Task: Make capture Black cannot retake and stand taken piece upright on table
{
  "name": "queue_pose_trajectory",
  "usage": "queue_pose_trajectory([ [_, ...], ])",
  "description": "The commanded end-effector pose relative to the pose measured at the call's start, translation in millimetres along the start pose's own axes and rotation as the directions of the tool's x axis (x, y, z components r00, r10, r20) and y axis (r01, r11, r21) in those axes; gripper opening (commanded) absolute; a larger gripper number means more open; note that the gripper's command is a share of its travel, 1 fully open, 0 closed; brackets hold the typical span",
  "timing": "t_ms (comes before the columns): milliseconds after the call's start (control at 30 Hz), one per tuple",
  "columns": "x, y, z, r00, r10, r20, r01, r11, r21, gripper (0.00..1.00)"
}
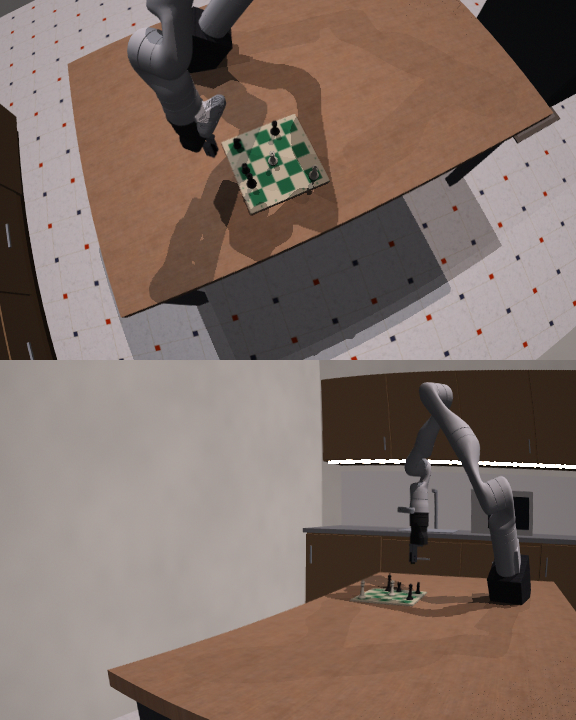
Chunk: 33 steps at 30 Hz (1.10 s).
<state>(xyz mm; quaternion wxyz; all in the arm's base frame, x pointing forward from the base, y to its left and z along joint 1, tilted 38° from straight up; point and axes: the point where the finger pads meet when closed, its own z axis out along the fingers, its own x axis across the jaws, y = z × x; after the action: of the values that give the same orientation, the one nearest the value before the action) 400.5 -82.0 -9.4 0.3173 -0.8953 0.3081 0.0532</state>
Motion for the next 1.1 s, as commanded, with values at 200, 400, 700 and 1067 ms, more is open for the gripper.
queue_pose_trajectory([
  [200, 0, 2, 0.6, 1.0, 0.006, 0.001, -0.006, 1.0, 0.004, 0.0],
  [400, 0, 1, 1.7, 1.0, 0.006, 0.001, -0.006, 1.0, 0.004, 0.0],
  [700, 0, 1, 23.7, 1.0, 0.006, 0.001, -0.006, 1.0, 0.004, 0.0],
  [1067, 0, 1, 66.3, 1.0, 0.006, 0.001, -0.006, 1.0, 0.004, 0.0],
])
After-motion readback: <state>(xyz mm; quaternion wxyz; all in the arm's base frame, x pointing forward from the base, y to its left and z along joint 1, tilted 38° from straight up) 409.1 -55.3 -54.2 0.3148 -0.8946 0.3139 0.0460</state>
